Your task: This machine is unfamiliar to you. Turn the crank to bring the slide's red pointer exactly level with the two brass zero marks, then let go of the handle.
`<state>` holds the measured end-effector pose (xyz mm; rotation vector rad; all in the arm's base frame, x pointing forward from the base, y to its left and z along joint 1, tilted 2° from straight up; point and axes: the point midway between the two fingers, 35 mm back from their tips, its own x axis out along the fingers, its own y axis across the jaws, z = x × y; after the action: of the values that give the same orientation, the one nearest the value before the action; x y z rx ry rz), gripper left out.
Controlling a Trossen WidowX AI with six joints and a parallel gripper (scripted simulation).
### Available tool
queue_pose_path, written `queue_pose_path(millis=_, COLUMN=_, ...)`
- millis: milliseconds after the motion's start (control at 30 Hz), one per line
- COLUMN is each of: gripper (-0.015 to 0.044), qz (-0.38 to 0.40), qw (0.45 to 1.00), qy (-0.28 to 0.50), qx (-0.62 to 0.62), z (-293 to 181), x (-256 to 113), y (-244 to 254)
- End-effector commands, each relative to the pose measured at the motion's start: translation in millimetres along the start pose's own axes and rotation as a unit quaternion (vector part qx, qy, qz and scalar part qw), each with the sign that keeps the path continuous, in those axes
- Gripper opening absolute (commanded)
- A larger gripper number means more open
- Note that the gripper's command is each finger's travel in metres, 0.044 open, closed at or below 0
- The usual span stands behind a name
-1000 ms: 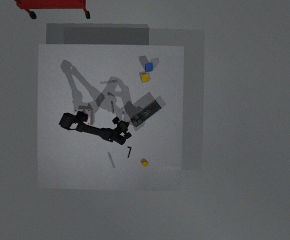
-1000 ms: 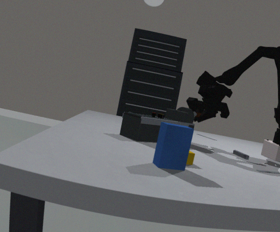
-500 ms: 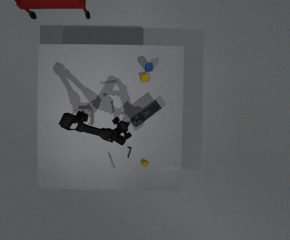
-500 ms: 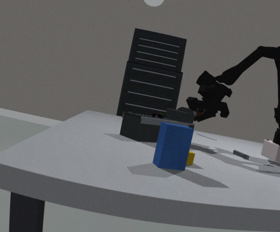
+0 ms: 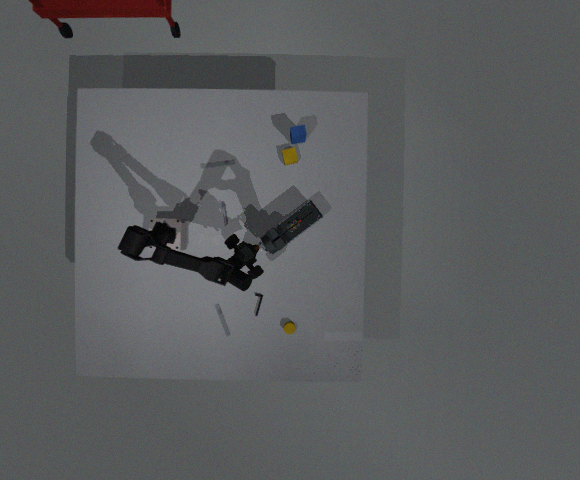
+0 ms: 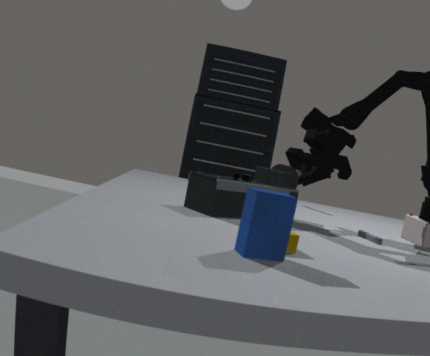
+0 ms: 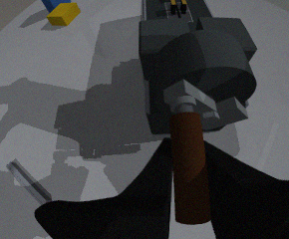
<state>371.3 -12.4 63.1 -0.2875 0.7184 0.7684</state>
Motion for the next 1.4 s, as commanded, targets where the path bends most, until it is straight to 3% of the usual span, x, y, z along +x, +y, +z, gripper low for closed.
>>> queue_pose_path(millis=0, gripper=0.0, qz=-0.007, qw=1.0, qy=-0.008, qx=-0.004, z=4.3, x=-5.0, y=-6.9)
queue_pose_path(millis=1367, gripper=0.0, qz=-0.007, qw=1.0, qy=-0.008, qx=-0.004, z=5.3, x=-6.1, y=-12.4)
